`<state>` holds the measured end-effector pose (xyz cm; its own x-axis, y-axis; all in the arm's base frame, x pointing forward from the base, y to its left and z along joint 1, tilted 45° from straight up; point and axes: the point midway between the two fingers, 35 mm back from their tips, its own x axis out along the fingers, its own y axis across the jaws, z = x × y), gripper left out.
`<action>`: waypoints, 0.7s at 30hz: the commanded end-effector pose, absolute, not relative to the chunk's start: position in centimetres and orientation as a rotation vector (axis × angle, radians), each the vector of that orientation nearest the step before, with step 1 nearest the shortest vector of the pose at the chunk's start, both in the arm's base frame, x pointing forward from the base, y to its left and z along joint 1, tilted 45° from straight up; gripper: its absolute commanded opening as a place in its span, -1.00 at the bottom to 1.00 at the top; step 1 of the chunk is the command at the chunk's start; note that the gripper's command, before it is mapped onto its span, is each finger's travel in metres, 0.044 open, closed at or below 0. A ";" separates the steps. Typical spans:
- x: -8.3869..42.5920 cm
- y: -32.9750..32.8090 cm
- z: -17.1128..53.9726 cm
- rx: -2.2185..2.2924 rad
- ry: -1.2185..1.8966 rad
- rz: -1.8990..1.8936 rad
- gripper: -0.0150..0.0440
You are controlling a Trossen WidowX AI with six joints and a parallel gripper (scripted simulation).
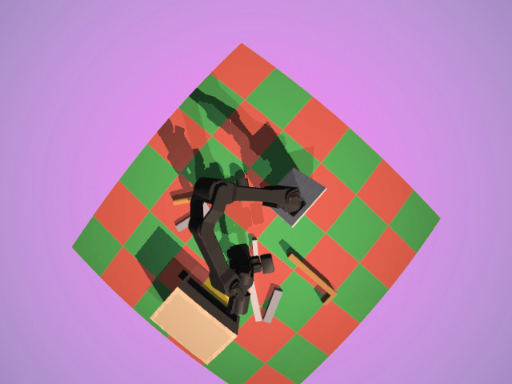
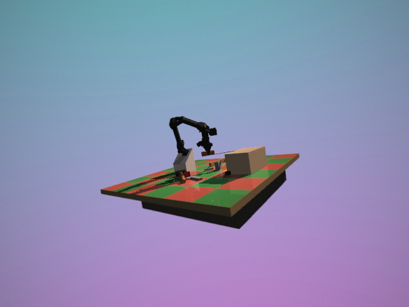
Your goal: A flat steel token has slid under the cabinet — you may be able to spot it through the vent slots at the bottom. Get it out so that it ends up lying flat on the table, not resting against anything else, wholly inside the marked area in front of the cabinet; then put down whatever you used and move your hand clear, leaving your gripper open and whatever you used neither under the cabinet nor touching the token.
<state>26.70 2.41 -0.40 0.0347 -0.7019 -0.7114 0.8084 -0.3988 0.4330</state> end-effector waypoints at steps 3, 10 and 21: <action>26.7 2.6 -0.3 1.161 0.093 -1.647 -0.49; 26.7 2.6 -0.3 1.203 0.048 -1.658 -0.49; 26.7 2.6 -0.3 1.268 -0.024 -1.675 -0.49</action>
<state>26.66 2.39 -0.35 0.0354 -0.7016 -0.7117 0.7000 -0.4909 0.5187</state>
